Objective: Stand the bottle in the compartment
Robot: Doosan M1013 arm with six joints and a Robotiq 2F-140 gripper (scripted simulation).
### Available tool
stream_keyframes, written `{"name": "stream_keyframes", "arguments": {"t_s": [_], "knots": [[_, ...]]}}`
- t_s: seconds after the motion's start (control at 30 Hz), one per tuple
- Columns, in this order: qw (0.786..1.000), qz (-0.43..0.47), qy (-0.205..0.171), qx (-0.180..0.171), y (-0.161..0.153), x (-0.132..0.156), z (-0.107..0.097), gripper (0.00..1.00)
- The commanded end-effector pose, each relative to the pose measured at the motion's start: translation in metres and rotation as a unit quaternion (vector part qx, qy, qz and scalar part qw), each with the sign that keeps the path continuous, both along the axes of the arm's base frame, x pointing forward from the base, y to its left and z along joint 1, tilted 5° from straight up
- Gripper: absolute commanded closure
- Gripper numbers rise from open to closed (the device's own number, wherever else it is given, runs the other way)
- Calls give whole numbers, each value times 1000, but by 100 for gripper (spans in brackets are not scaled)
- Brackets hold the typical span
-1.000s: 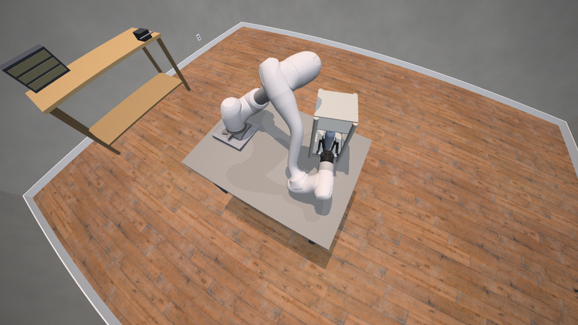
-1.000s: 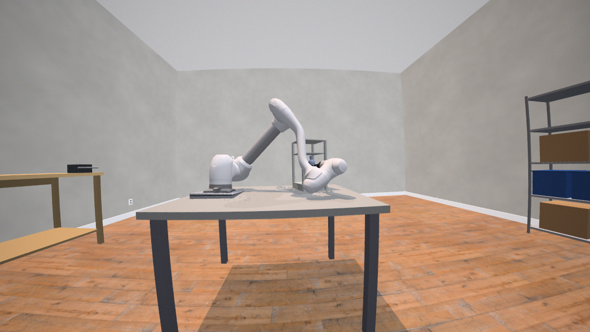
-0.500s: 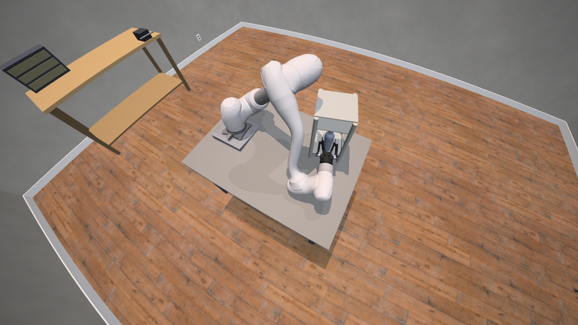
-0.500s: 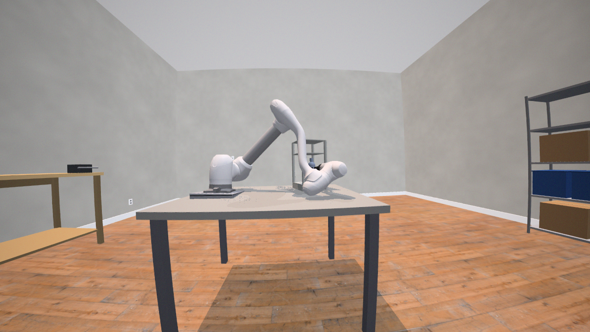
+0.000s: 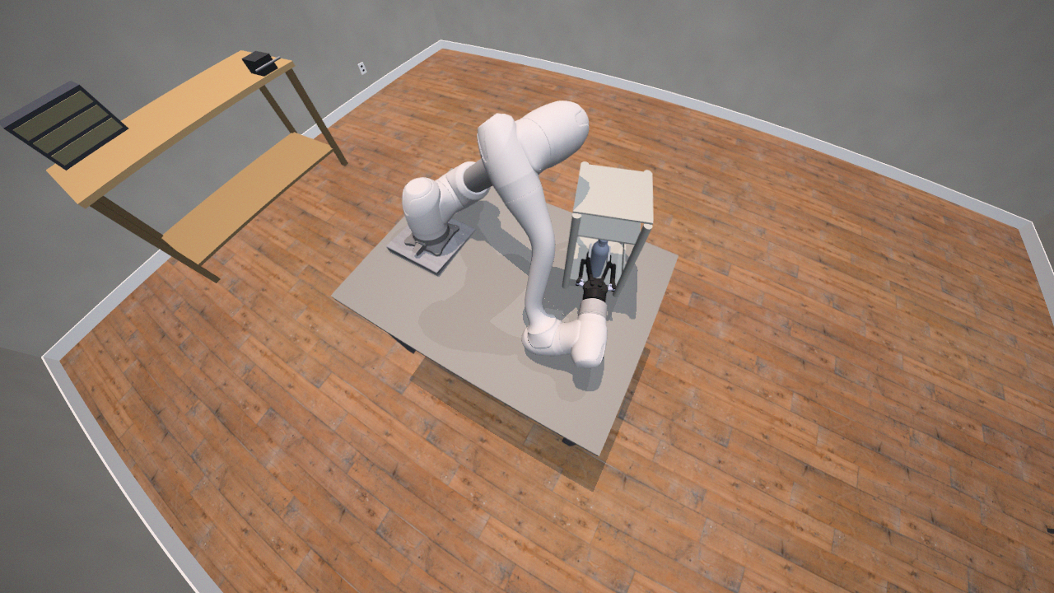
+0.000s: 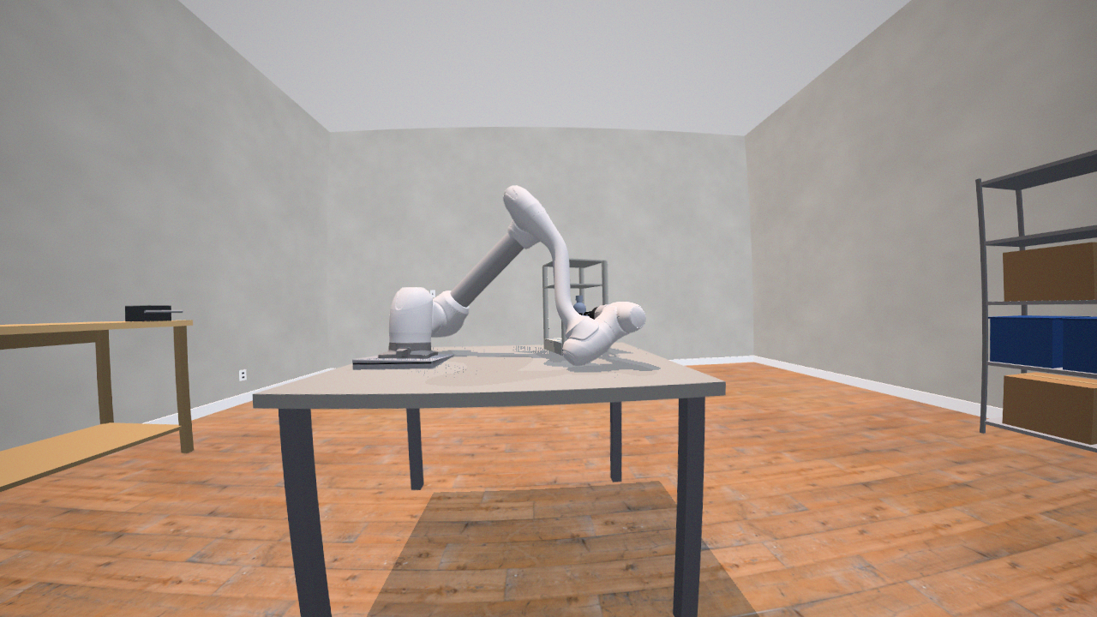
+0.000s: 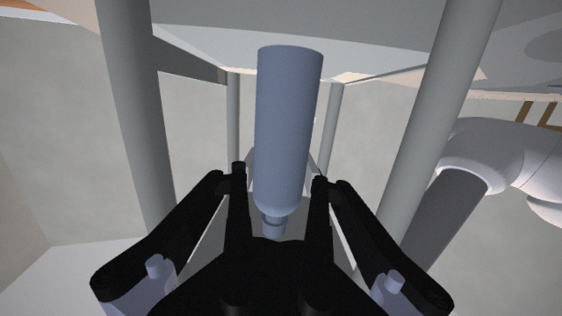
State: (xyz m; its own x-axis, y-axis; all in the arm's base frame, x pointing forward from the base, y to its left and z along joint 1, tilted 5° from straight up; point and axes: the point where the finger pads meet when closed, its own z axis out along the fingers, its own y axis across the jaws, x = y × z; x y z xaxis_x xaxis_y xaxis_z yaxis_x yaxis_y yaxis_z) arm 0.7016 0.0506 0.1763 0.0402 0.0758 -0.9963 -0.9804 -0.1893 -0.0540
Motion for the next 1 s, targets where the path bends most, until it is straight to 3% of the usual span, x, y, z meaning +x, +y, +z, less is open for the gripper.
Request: {"name": "stream_keyframes", "arguments": {"t_s": [0.0,0.87,0.9,0.97], "knots": [[1000,0,0,0,0,0,0,100],[1000,0,0,0,0,0,0,100],[1000,0,0,0,0,0,0,90],[1000,0,0,0,0,0,0,90]]}}
